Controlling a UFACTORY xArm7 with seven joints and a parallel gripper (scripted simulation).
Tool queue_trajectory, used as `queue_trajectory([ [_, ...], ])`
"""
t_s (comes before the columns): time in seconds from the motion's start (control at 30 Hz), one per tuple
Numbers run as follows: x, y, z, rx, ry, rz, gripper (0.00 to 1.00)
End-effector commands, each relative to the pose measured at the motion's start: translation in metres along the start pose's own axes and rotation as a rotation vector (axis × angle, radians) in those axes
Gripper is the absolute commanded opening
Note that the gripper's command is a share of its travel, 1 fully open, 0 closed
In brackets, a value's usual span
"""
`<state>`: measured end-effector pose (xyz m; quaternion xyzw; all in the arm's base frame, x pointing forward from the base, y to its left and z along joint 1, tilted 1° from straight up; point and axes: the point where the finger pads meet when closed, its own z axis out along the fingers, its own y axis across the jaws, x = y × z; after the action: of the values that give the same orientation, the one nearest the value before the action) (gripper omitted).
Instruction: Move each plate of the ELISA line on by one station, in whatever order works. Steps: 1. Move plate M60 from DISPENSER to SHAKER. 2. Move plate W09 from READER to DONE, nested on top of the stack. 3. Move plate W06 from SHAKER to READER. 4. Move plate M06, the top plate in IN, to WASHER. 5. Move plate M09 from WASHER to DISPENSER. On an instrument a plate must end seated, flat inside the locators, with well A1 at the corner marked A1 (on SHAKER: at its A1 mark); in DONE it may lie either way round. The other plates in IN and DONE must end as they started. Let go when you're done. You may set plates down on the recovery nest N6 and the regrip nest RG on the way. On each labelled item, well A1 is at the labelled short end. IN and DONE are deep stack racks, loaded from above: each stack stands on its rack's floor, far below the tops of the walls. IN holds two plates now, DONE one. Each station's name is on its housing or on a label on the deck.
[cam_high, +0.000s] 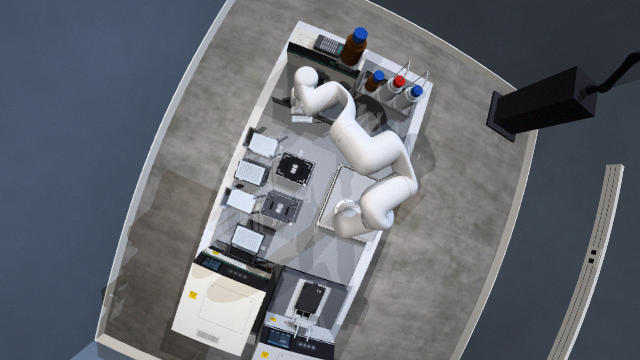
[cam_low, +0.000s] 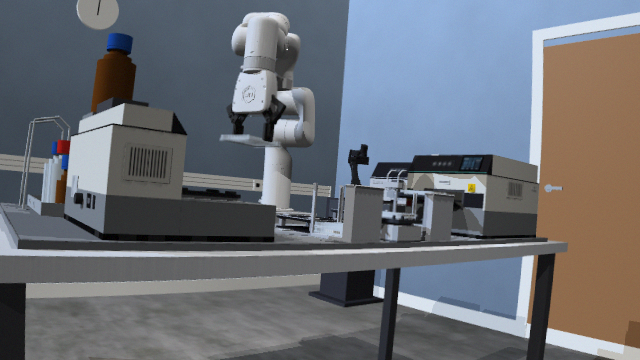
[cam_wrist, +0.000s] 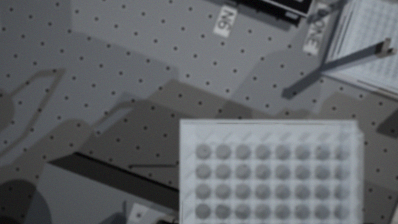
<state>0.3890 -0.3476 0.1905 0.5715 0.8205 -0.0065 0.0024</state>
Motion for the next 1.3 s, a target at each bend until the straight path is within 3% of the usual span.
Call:
queue_trajectory([
  [0.0, -0.014, -0.002, -0.002, -0.001, -0.003, 0.016, 0.00],
  [1.27, -0.115, -0.038, -0.002, -0.001, -0.003, 0.346, 0.00],
])
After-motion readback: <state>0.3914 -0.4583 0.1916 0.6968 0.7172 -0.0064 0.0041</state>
